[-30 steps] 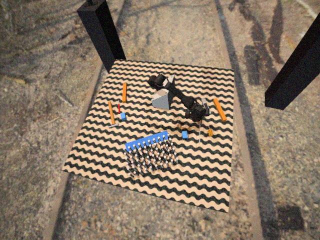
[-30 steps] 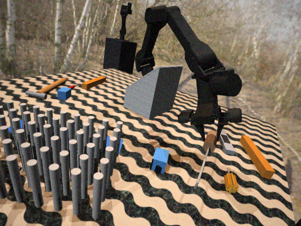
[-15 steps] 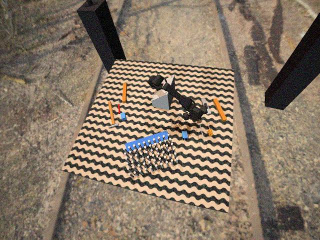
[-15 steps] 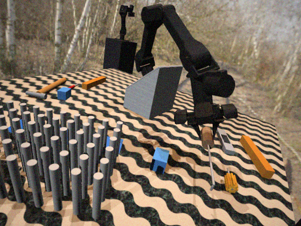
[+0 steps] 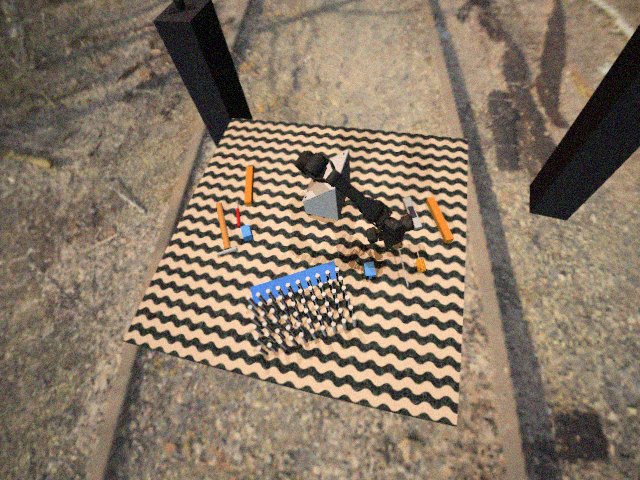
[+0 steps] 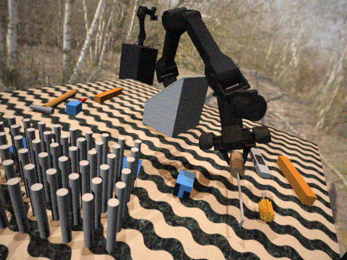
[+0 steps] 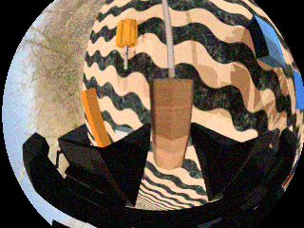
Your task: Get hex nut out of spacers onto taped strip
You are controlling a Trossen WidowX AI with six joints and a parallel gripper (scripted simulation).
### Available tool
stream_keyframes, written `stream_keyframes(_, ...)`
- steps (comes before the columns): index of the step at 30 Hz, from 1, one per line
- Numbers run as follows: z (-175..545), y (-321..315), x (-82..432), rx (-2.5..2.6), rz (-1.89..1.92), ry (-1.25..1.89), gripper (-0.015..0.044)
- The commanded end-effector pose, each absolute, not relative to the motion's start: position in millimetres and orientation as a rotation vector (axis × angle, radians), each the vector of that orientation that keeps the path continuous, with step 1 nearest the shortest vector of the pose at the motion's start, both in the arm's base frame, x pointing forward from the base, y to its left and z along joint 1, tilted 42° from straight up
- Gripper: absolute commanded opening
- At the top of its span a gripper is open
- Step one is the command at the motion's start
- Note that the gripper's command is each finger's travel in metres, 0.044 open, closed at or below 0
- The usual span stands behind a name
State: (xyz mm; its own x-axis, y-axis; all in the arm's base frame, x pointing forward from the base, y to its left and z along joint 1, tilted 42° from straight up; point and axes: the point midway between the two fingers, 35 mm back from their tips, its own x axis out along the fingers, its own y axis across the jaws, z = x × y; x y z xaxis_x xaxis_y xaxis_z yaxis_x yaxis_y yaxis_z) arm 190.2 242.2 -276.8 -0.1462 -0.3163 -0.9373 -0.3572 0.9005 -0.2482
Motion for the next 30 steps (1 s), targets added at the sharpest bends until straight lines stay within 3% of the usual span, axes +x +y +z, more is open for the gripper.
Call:
stream_keyframes(1,-282,238,191,-0.518,0.044,1.741,0.0)
stream_keyframes(30,-307,215,190,-0.487,0.047,1.737,0.0)
